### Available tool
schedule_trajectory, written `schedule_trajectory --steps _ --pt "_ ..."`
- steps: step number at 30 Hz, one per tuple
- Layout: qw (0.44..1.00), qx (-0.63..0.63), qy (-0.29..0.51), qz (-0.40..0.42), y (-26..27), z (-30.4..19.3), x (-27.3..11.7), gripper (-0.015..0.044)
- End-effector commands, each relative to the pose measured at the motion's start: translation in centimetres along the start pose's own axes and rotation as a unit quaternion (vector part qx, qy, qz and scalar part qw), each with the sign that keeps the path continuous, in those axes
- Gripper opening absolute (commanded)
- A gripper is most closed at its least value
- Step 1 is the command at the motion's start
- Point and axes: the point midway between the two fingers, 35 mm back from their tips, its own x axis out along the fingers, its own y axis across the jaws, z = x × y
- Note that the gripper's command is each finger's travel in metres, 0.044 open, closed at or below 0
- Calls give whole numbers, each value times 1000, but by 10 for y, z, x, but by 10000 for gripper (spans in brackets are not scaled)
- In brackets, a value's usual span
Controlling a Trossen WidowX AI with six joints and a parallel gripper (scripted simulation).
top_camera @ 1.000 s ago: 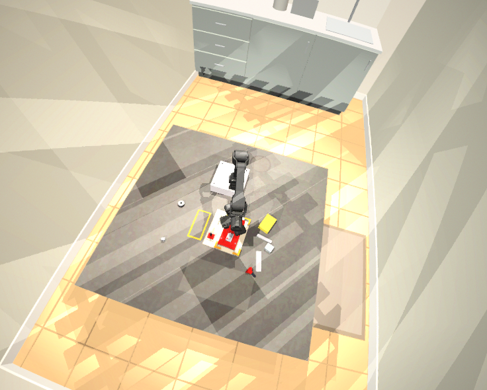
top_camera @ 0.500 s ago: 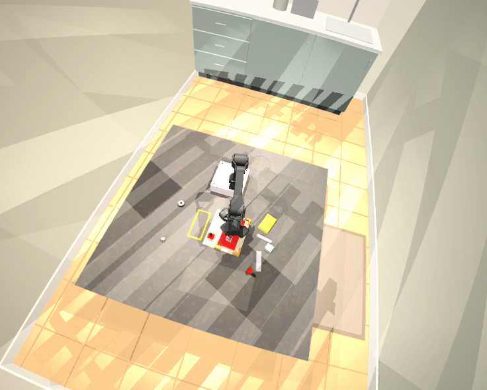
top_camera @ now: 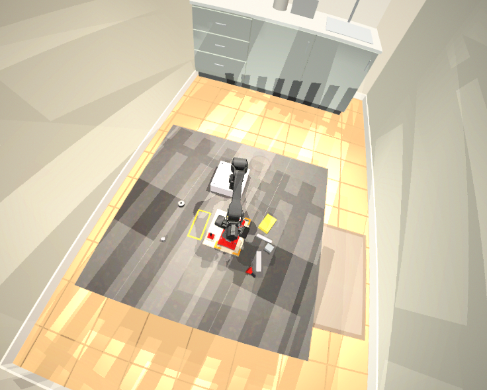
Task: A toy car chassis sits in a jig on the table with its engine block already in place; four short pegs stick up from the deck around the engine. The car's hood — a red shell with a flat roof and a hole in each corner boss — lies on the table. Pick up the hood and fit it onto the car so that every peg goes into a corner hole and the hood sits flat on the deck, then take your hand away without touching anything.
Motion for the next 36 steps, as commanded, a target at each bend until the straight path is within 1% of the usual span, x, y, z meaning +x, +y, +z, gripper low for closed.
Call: schedule_trajectory --steps 1,9,19,36 --pt "999 -40 -1 2 1 6 -1 0" --pt "999 -40 -1 2 0 5 4 0" --pt "999 -40 -1 2 -1 4 48 0" --pt "999 -40 -1 2 -1 4 49 0"
